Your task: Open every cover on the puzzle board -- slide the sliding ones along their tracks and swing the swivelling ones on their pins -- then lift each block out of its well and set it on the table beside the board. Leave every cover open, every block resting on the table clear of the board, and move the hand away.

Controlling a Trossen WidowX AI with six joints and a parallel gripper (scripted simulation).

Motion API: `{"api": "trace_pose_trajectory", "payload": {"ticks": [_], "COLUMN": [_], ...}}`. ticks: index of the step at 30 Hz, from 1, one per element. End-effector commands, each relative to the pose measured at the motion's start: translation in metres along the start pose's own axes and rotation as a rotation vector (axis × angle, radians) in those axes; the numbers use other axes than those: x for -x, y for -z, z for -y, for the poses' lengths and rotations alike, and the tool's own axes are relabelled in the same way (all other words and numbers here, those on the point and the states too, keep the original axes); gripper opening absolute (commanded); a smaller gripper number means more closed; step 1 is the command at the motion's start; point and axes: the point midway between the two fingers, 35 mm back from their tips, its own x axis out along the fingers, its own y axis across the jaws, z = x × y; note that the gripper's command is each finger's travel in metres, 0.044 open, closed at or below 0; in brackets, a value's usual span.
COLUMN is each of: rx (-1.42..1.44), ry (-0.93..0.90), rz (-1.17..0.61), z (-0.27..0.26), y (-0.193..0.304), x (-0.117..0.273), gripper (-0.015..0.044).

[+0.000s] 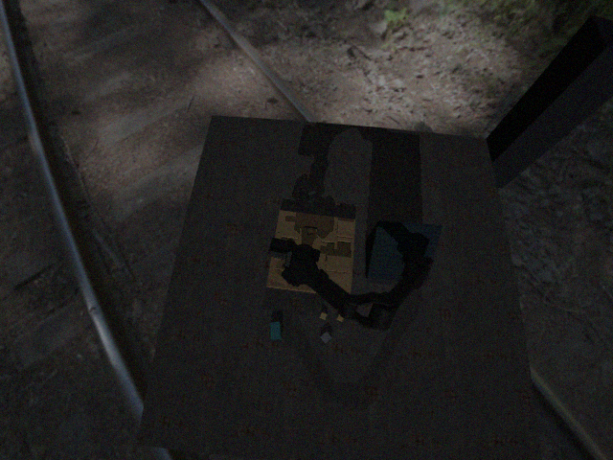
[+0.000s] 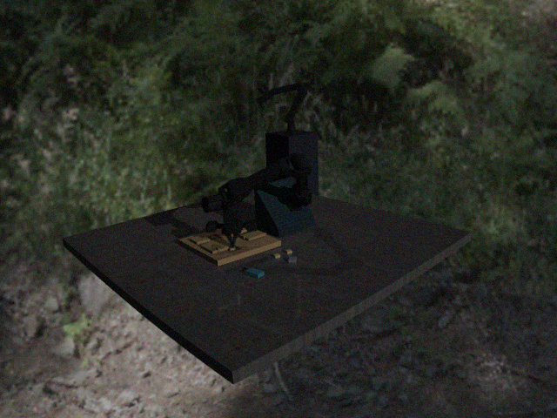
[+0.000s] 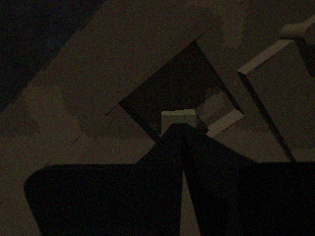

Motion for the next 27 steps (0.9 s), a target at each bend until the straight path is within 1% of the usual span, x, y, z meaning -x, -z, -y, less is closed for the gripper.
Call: {"api": "trace_pose_trajectory", "payload": {"ticks": [1,27], "rx": [0.007,0.008], "ry": [-0.003,-0.003], "rz": [0.002,0.004], "z": [0.001,0.005], "y": [-0.002,-0.042], "x": [-0.002,-0.004], "gripper": [0.0,0.0]}}
